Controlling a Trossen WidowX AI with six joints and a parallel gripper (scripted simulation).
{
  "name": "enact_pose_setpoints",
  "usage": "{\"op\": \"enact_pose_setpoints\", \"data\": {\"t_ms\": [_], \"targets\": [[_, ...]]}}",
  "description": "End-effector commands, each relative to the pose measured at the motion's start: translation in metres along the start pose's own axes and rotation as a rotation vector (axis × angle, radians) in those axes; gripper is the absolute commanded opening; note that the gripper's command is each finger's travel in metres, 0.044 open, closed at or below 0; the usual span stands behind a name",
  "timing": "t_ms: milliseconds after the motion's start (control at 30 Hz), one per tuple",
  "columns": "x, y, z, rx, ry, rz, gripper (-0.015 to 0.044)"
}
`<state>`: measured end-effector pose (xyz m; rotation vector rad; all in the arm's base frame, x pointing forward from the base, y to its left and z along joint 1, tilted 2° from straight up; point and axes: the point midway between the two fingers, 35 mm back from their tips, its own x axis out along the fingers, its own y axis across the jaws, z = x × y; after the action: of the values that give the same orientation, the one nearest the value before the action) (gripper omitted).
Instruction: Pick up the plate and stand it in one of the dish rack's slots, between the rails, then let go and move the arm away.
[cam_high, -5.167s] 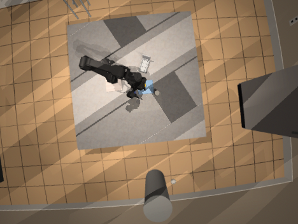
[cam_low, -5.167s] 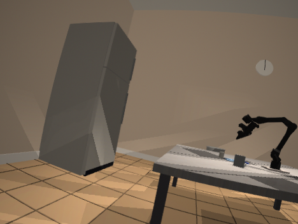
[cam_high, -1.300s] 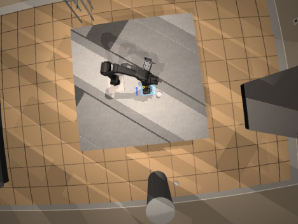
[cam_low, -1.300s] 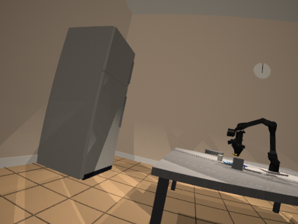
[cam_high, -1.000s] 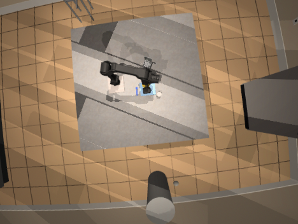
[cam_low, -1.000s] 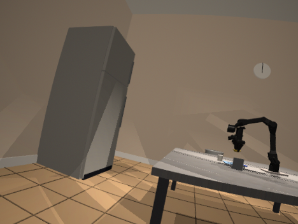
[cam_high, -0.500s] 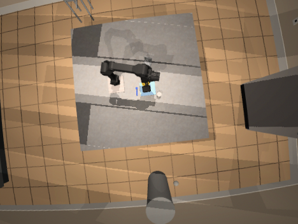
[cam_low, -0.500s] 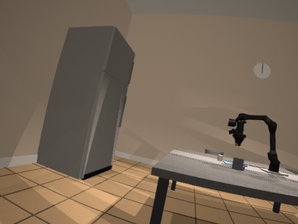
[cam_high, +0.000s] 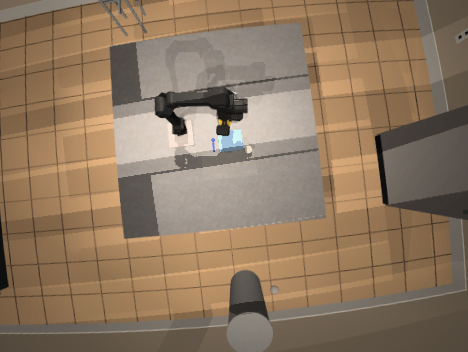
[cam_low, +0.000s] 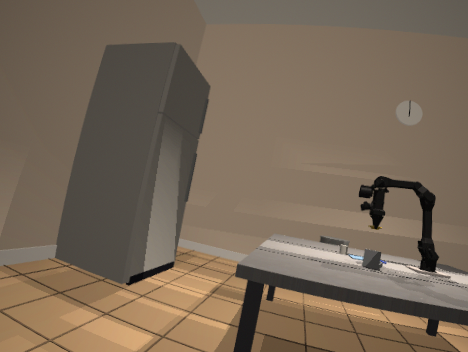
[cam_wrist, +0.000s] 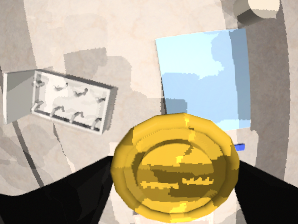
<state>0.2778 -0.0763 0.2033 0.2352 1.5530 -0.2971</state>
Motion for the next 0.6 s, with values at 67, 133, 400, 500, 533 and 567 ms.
{"op": "enact_pose_setpoints", "data": {"t_ms": [67, 133, 400, 500, 533, 567], "targets": [[-0.003, 0.041, -0.024, 0.196, -0.010, 0.006, 0.0000], [-0.002, 0.049, -0.029, 0.238, -0.010, 0.006, 0.0000], [0.001, 0.052, -0.027, 0.237, -0.012, 0.022, 0.0000], [0.012, 0.059, -0.017, 0.211, -0.024, 0.086, 0.0000], [0.016, 0.061, -0.013, 0.202, -0.030, 0.108, 0.0000], [0.020, 0.064, -0.010, 0.192, -0.035, 0.131, 0.0000]]}}
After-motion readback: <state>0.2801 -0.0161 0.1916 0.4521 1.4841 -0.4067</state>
